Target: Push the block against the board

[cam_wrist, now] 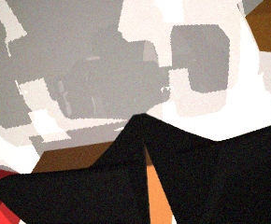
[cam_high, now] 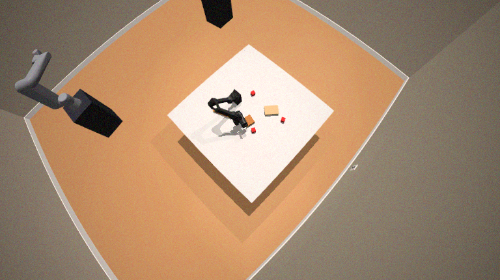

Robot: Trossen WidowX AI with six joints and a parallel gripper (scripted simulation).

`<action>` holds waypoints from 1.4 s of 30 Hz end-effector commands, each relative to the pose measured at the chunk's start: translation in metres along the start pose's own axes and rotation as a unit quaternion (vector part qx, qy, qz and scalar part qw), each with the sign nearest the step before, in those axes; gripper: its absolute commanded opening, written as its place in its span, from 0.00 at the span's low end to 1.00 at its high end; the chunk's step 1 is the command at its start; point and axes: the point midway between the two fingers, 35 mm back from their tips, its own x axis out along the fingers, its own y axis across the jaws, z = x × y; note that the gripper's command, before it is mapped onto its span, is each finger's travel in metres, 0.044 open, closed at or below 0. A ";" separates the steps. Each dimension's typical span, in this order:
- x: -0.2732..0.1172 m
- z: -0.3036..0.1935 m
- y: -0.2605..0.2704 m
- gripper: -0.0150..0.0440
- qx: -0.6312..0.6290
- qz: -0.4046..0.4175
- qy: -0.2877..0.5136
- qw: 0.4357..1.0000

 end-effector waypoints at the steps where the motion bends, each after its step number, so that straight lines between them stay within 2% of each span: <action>1: 0.001 -0.004 0.000 0.25 0.000 0.000 0.001 1.000; 42: 0.001 -0.033 0.004 0.25 0.001 -0.001 0.004 1.000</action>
